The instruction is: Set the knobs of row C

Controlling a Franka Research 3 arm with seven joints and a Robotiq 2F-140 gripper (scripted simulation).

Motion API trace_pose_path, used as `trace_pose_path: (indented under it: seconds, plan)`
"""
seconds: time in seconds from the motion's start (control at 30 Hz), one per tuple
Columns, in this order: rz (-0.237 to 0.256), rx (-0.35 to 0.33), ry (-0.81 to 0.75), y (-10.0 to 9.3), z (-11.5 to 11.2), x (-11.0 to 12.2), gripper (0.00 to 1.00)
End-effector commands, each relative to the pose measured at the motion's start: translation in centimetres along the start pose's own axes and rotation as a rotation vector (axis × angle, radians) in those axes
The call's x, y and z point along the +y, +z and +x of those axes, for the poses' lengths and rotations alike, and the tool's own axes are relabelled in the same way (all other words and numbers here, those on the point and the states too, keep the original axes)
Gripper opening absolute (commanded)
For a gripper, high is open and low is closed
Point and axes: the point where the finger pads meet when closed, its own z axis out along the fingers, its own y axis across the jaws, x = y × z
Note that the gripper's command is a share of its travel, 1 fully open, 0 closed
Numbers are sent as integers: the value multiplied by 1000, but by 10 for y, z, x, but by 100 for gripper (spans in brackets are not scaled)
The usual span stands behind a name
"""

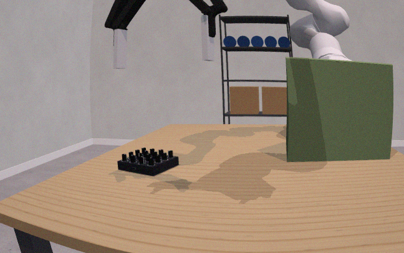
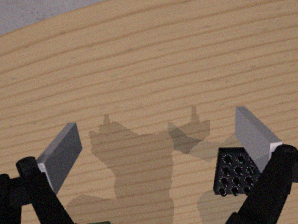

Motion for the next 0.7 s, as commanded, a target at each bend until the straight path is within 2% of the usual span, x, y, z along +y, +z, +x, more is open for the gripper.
trace_pose_path:
  seconds: [0.0, 0.57, 0.67]
  plan:
    - [0, 0, 0, 0, 0, 0, 100]
    - [0, 0, 2, 0, 0, 0, 100]
    - [-5, -1, 83, 8, -8, 10, 100]
